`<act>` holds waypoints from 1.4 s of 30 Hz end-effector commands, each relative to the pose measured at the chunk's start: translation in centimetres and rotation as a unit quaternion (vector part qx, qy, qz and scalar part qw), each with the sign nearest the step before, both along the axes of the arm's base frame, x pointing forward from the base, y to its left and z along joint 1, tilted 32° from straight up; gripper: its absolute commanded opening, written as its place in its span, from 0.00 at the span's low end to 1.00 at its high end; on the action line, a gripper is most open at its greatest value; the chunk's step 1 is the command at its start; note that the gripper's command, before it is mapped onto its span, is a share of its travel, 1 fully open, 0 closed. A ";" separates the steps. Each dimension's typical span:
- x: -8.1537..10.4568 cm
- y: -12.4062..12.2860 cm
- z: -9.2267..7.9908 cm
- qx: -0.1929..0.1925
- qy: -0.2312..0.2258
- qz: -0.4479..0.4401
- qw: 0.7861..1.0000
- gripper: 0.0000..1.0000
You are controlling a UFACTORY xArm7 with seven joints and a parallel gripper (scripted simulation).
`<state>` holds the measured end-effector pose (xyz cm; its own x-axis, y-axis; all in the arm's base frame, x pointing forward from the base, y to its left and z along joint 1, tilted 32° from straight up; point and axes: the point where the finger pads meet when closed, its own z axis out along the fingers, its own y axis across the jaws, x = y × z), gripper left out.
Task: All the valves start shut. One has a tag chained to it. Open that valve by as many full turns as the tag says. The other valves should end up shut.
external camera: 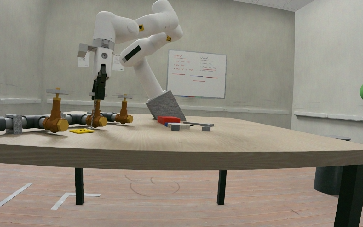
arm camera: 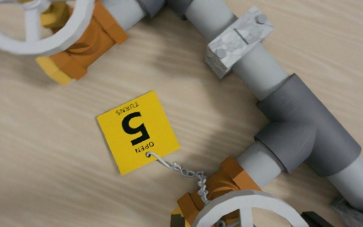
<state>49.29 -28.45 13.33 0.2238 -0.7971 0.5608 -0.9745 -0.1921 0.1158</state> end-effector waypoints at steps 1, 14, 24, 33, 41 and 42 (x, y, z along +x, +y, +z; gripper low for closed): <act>0.2 0.1 0.2 -0.002 0.052 0.084 0.995 0.00; 0.2 0.1 0.3 -0.009 0.232 0.341 0.911 0.00; 0.2 0.1 0.3 -0.014 0.352 0.498 0.793 0.00; 0.2 0.1 0.3 -0.016 0.440 0.620 0.650 0.00; 0.2 0.1 0.3 -0.016 0.505 0.710 0.491 0.00; 0.2 0.1 0.3 -0.017 0.512 0.719 0.470 0.00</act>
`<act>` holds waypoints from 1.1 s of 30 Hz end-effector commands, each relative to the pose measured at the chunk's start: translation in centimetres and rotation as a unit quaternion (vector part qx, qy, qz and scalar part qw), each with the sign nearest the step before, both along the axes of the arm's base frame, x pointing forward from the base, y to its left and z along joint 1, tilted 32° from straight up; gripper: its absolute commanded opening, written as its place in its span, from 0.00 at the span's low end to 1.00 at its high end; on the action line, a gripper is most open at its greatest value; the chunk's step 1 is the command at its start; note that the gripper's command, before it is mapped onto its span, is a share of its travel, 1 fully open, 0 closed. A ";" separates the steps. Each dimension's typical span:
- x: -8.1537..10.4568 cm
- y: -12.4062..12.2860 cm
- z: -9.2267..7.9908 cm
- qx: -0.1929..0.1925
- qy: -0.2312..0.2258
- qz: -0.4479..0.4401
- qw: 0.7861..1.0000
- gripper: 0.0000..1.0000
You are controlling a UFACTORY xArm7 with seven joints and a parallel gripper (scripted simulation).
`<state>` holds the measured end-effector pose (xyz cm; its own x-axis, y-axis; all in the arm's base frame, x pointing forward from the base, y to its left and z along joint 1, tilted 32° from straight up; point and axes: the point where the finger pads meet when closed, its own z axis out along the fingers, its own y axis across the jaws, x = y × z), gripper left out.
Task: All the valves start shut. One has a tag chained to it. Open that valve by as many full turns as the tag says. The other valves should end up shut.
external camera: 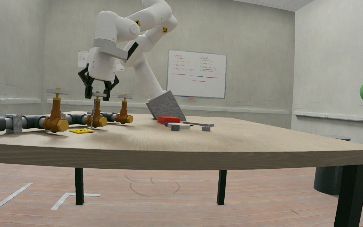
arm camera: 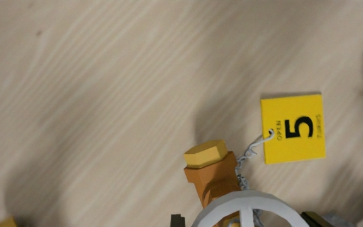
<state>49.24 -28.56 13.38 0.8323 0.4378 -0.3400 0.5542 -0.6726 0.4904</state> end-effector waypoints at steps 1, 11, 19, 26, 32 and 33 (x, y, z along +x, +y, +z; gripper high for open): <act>0.3 0.2 0.2 0.007 0.071 0.121 0.990 0.00; 0.3 0.2 0.2 0.012 0.176 0.277 0.945 0.00; 0.3 0.2 0.2 0.011 0.189 0.294 0.937 0.00; 0.3 0.2 0.2 0.011 0.189 0.294 0.937 1.00; 0.3 0.2 0.2 0.011 0.189 0.294 0.937 1.00; 0.3 0.2 0.2 0.011 0.189 0.294 0.937 1.00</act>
